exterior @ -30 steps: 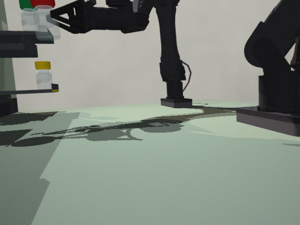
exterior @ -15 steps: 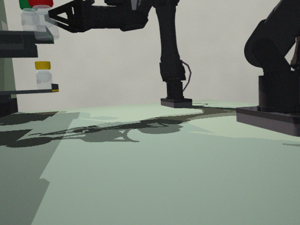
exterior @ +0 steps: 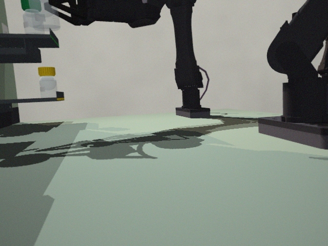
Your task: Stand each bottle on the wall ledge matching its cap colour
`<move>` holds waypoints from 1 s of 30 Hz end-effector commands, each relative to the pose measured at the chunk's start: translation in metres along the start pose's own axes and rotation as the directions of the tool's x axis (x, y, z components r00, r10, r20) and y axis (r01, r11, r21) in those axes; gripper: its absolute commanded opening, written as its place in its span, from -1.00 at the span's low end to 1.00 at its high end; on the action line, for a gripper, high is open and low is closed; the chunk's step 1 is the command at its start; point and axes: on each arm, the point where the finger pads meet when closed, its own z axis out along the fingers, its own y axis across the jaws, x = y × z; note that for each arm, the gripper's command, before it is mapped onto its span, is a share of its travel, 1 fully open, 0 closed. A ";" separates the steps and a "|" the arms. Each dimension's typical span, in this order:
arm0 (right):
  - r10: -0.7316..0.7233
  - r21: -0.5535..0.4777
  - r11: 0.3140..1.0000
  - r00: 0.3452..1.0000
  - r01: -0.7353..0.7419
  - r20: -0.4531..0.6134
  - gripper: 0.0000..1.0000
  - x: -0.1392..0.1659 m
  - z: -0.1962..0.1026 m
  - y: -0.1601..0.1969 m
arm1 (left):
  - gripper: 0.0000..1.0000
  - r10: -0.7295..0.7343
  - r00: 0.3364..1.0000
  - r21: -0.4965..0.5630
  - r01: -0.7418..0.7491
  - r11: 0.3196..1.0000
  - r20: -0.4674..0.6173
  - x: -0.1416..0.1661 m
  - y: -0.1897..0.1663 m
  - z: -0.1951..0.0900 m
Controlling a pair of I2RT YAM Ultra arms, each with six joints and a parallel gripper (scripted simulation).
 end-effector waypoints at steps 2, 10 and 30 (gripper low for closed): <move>0.050 -0.006 0.999 0.995 -0.049 0.092 -0.02 -0.034 0.021 -0.002 | 1.00 0.003 1.000 -0.001 -0.003 1.000 0.004 -0.004 0.000 0.000; 0.066 -0.005 0.998 0.992 -0.066 0.112 -0.02 -0.036 0.049 -0.003 | 1.00 0.003 1.000 -0.001 -0.003 1.000 0.004 -0.004 0.000 0.000; 0.076 0.009 0.997 0.988 -0.078 0.138 -0.02 -0.043 0.074 -0.007 | 1.00 0.003 1.000 -0.001 -0.003 1.000 0.004 -0.004 0.000 0.000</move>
